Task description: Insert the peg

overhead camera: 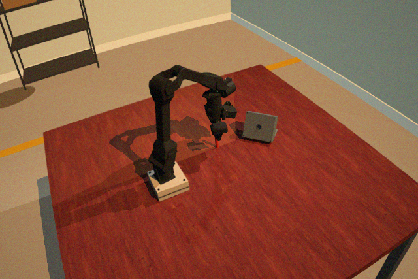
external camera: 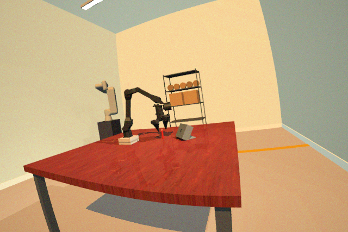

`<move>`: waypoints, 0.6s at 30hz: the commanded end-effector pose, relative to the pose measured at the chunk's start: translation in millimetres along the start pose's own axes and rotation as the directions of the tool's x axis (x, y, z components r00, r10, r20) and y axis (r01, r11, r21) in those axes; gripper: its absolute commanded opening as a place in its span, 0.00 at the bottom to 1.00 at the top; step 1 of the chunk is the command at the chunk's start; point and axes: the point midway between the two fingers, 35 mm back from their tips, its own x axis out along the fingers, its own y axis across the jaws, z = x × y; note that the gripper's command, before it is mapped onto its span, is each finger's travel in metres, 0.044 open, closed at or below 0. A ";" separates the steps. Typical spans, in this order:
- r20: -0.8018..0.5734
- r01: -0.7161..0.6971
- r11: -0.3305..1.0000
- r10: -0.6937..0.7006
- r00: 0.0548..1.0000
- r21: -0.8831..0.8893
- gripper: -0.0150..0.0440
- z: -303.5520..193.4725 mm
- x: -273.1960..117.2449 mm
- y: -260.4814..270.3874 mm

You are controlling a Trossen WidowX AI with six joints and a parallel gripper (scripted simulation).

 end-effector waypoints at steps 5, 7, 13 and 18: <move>-0.011 0.012 1.000 -0.012 1.000 0.004 1.00 -2.6 16.9 -2.3; -0.011 0.012 1.000 -0.012 1.000 0.004 1.00 -2.9 20.1 -2.5; -0.011 0.012 1.000 -0.012 1.000 0.004 1.00 -3.9 29.3 -3.1; -0.011 0.012 1.000 -0.012 1.000 0.004 1.00 -4.0 30.3 -3.2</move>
